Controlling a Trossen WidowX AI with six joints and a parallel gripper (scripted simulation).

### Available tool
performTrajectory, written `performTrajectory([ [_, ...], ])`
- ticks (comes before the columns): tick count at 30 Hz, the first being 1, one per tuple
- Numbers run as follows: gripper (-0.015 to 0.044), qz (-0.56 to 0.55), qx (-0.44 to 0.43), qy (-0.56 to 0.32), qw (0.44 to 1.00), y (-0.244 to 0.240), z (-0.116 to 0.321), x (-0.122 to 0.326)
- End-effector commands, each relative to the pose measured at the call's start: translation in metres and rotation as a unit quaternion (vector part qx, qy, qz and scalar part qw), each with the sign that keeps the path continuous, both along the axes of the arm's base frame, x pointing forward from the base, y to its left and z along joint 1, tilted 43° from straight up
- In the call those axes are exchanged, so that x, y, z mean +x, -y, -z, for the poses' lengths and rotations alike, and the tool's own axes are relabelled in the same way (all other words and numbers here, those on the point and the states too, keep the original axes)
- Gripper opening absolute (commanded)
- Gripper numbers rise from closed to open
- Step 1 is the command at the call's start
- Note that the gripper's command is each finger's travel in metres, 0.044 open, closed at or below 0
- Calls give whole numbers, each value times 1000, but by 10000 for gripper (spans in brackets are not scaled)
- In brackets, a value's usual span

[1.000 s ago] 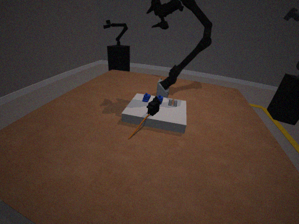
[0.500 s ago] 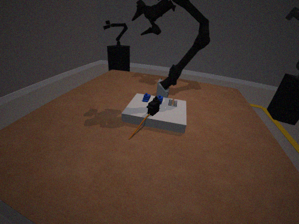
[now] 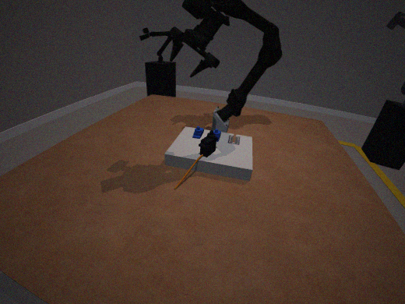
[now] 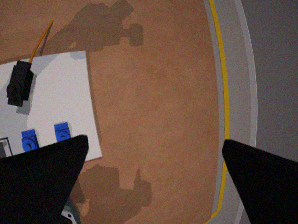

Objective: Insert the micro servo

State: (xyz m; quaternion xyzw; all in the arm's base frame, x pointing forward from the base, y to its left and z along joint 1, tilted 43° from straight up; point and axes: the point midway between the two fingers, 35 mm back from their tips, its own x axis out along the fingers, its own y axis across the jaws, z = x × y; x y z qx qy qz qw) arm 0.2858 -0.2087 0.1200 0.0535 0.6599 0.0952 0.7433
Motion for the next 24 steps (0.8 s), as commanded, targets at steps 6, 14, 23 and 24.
performTrajectory([
  [6,440,12,124,-46,991,-91,25,41],
  [14,440,35,218,-121,968,-173,39,58],
  [23,440,48,251,-163,953,-211,41,57],
  [24,440,48,251,-163,953,-211,41,57],
])
